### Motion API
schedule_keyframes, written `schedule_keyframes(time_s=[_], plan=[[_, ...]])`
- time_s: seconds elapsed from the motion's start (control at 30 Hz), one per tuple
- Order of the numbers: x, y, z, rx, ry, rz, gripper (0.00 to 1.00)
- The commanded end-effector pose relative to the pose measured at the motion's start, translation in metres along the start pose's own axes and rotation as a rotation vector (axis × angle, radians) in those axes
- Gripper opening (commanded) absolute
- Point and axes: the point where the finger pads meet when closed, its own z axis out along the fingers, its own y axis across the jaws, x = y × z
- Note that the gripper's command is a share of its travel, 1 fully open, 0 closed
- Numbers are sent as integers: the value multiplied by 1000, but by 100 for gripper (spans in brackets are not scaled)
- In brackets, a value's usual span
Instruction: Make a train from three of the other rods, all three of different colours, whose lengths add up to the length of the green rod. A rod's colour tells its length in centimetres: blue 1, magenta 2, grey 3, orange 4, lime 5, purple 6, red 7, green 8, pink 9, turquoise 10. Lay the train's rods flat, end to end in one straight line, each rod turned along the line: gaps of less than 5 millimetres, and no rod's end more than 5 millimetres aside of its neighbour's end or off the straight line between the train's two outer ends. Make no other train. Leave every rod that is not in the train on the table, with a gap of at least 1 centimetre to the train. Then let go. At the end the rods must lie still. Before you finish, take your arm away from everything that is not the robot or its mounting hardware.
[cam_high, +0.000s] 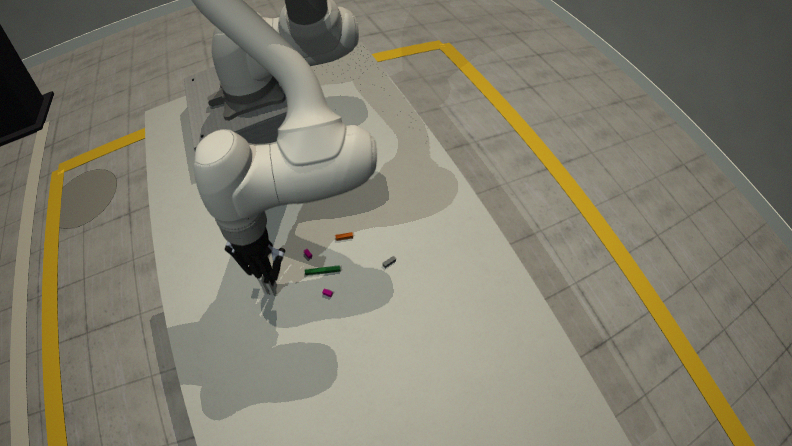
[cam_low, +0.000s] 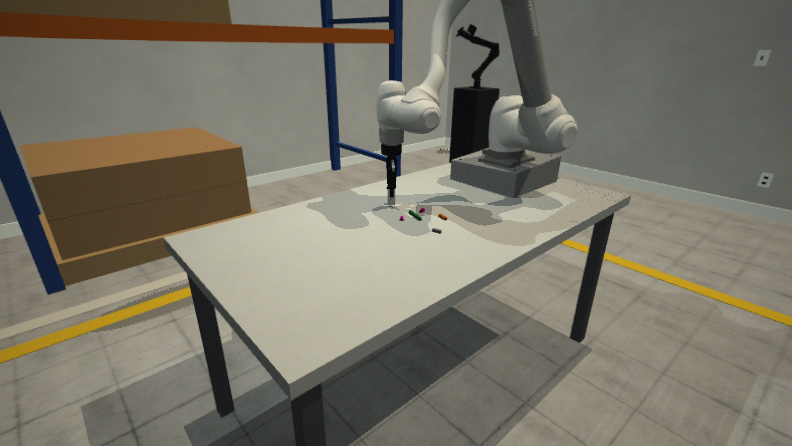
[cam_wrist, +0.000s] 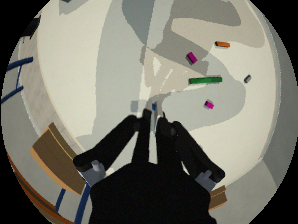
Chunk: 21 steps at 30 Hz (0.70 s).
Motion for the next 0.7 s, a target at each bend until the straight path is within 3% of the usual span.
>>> schedule_keyframes(time_s=[0.0,0.67], plan=[[0,0,1,0,0,0,3],[0,0,11,0,0,0,3]])
